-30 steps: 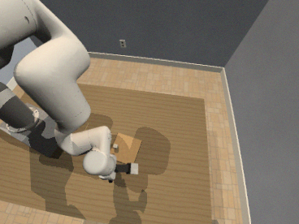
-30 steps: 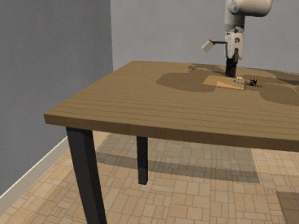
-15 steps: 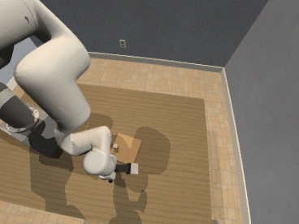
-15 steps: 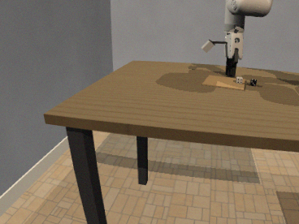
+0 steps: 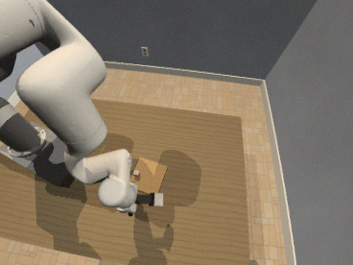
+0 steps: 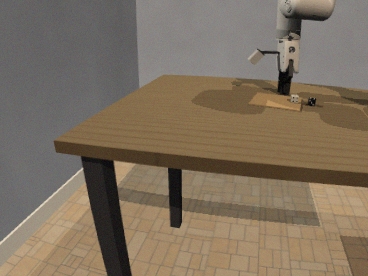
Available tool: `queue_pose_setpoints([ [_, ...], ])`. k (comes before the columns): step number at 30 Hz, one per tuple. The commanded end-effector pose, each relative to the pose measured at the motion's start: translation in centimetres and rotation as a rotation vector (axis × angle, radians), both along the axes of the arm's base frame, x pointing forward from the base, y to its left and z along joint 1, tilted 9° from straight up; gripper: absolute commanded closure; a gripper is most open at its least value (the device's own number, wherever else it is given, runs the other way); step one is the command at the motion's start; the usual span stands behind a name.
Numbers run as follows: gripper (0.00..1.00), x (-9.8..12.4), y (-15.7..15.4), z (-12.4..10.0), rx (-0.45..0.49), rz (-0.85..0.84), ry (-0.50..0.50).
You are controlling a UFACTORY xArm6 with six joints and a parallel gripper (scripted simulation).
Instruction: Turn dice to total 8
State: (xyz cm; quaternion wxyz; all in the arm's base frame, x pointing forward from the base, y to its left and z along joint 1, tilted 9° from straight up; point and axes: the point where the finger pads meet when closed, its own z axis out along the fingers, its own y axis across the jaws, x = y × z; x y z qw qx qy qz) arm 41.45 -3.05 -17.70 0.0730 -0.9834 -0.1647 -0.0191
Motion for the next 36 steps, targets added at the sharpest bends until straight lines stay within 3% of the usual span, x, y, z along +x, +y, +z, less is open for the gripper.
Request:
queue_pose_setpoints([
  [1, 0.85, 0.2, -0.1, 0.4, -0.001, 0.000, -0.003],
  [6, 0.85, 0.1, -0.3, 1.6, -0.001, 0.000, -0.003],
  [19, 0.85, 0.0, -1.5, 9.6, -0.001, 0.000, -0.003],
  [32, 0.85, 0.0, -1.4, 10.0, -0.001, 0.004, -0.004],
  [36, 0.85, 1.0, 2.7, 10.4, -0.007, 0.196, -0.032],
])
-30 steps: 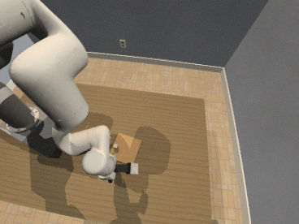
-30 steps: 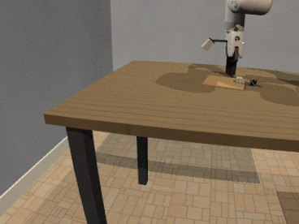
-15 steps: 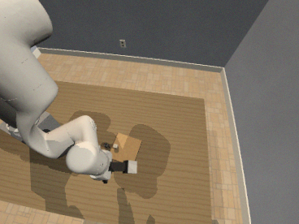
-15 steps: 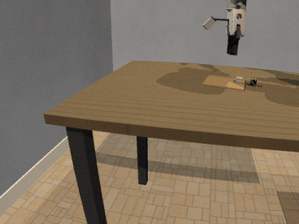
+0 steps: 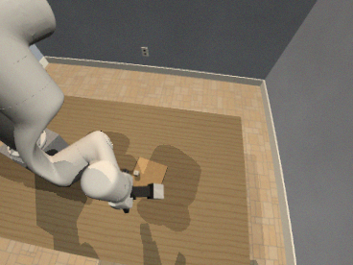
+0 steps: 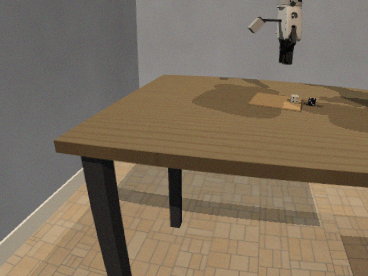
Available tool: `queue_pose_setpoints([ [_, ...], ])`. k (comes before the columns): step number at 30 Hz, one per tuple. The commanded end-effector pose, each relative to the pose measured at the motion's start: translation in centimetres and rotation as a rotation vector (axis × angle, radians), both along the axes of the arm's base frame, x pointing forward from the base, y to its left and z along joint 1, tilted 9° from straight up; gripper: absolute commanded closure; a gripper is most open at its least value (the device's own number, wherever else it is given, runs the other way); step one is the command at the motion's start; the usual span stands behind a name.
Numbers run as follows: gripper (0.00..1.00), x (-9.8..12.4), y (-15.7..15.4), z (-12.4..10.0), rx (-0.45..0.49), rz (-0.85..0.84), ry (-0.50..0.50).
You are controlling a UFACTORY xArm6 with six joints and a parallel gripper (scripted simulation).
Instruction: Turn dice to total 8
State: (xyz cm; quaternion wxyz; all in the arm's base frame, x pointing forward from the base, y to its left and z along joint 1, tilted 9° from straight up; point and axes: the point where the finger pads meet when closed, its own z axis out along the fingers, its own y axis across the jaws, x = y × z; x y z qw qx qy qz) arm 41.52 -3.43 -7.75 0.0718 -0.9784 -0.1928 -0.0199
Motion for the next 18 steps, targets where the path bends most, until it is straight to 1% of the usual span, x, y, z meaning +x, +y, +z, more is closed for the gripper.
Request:
queue_pose_setpoints([
  [1, 0.85, 0.9, 3.1, 0.5, -0.004, 0.139, -0.026],
  [2, 0.85, 0.9, 3.1, 0.5, -0.004, 0.139, -0.026],
  [3, 0.85, 1.3, 5.5, 0.8, -0.007, 0.252, -0.042],
  [6, 0.85, 1.5, 7.3, 1.0, -0.009, 0.330, -0.053],
  [8, 0.85, 1.6, 9.2, 1.2, -0.011, 0.415, -0.066],
  [9, 0.85, 1.6, 9.5, 1.2, -0.011, 0.428, -0.068],
  [10, 0.85, 1.7, 11.0, 1.4, -0.012, 0.494, -0.078],
  [13, 0.85, 1.6, 13.2, 1.6, -0.014, 0.591, -0.092],
  [16, 0.85, 1.3, 16.3, 1.9, -0.015, 0.724, -0.112],
  [18, 0.85, 1.2, 16.8, 2.0, -0.015, 0.746, -0.115],
])
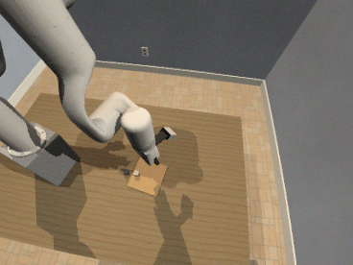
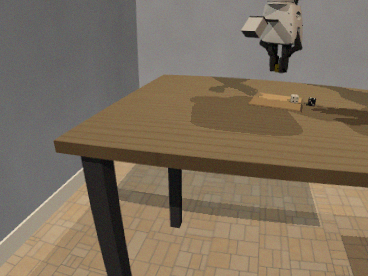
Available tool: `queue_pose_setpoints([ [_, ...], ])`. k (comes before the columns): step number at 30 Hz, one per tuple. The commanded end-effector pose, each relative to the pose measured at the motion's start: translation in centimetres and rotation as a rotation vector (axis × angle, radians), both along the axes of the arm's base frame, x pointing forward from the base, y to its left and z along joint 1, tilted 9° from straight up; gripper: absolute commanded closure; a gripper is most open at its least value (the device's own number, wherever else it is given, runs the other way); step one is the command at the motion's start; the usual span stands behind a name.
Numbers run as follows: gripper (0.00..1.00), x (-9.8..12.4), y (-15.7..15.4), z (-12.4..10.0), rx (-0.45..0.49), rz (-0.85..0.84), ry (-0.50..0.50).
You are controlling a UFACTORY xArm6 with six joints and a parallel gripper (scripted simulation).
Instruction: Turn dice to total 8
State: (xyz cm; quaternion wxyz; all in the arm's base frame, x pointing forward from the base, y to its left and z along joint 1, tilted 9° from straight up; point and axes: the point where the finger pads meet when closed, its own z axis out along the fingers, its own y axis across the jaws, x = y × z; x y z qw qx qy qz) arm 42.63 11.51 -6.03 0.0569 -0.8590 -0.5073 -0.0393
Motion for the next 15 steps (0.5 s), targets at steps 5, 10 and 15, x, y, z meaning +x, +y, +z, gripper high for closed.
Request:
queue_pose_setpoints([
  [5, 0.85, -0.8, 6.3, 0.8, 0.005, 0.268, -0.046],
  [10, 0.85, -1.7, 9.5, 1.2, 0.006, 0.405, -0.066],
  [15, 0.85, -1.7, 9.5, 1.2, 0.014, 0.405, -0.067],
])
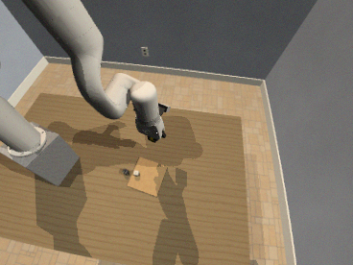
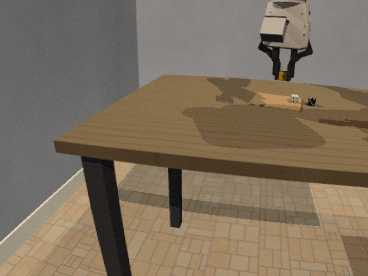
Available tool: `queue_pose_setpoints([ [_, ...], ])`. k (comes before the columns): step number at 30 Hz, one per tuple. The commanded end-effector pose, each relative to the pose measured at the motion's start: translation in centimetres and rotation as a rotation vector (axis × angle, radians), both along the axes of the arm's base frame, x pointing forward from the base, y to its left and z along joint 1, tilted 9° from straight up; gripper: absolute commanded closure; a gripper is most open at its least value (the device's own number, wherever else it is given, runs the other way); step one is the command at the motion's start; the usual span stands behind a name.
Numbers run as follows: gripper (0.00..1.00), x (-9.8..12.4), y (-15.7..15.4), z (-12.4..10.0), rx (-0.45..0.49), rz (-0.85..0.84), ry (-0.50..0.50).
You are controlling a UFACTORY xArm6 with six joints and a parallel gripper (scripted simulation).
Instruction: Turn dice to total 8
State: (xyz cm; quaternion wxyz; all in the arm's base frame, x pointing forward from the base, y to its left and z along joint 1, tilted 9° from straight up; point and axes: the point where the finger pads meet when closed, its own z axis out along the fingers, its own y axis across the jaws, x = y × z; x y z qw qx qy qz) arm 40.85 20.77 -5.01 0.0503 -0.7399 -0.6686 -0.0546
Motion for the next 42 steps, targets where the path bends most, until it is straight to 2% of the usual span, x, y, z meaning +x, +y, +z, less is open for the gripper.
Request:
queue_pose_setpoints([
  [1, 0.85, 0.1, 0.2, 0.1, 0.015, 0.007, -0.004],
  [8, 0.85, 0.1, 0.1, 0.2, 0.072, 0.008, -0.004],
  [12, 0.85, 0.1, 0.0, 0.2, 0.152, 0.007, -0.016],
  [16, 0.85, 0.1, -0.2, 0.1, 0.275, 0.007, -0.029],
  [20, 0.85, 0.0, -0.2, 0.0, 0.308, 0.007, -0.029],
  [22, 0.85, 0.0, -0.3, 0.1, 0.375, 0.007, -0.037],
  [26, 0.85, 0.1, -0.4, 0.1, 0.429, 0.007, -0.044],
  [35, 0.85, 0.0, -0.7, 0.0, 0.693, 0.007, -0.071],
  [38, 0.85, 0.0, -0.7, 0.0, 0.693, 0.007, -0.071],
  [40, 0.85, 0.1, -0.9, 0.0, 0.810, 0.007, -0.084],
  [42, 0.85, 0.0, -0.9, -0.1, 0.861, 0.008, -0.086],
])
